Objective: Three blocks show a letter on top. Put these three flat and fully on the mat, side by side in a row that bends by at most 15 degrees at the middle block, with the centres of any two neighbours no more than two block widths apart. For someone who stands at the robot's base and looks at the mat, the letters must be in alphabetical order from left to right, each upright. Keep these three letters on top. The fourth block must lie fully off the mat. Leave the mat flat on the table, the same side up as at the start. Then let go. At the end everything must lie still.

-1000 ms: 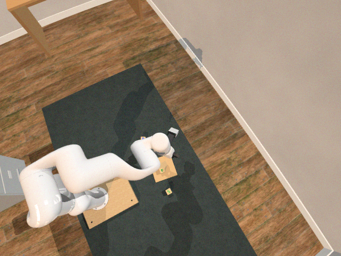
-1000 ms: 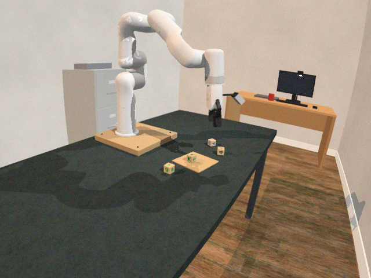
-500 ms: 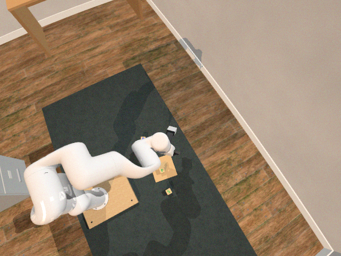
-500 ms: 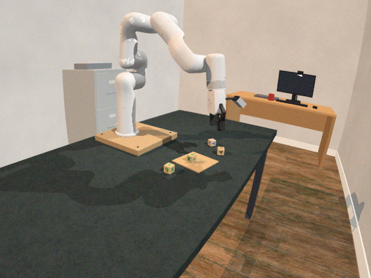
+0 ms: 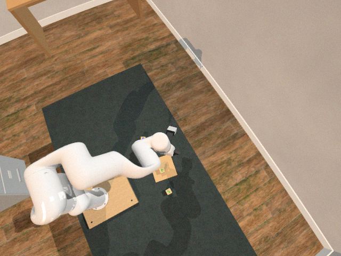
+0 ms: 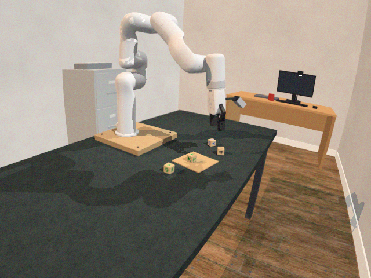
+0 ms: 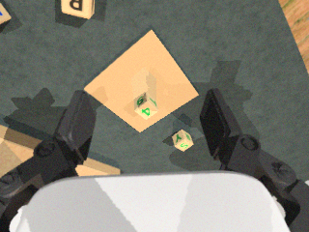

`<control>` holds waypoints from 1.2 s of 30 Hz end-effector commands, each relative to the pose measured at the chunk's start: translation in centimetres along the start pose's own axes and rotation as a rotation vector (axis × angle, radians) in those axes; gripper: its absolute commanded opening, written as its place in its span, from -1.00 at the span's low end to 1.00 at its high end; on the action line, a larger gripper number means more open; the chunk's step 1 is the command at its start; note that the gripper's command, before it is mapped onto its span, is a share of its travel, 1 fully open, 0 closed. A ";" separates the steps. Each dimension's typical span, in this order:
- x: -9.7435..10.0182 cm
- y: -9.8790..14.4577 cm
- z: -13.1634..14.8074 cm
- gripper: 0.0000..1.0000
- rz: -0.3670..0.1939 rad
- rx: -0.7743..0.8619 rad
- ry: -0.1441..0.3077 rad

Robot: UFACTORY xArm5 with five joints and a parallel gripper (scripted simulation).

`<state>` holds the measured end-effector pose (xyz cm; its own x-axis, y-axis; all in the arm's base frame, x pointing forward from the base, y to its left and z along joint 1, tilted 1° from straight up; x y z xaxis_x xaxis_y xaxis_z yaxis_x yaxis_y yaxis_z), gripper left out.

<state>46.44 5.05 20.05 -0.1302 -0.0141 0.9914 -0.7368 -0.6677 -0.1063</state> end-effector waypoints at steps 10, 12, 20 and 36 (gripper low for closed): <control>0.1 -0.1 0.1 1.00 0.003 0.000 0.002; 0.1 -0.1 0.1 1.00 0.003 0.000 0.002; 0.1 -0.1 0.1 1.00 0.003 0.000 0.002; -0.6 3.5 4.6 1.00 -0.003 -0.335 0.017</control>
<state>46.74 1.15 19.52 -0.1318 -0.0032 0.9913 -0.8680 -0.4825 -0.1170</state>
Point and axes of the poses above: the point where the finger pads meet when closed, its own x axis back along the fingers, its own z axis across the jaws, y = z × x, the point moved 7 cm from there along x, back along the fingers, and after that the axes turned 2 degrees about -x, right-handed, at the moved point
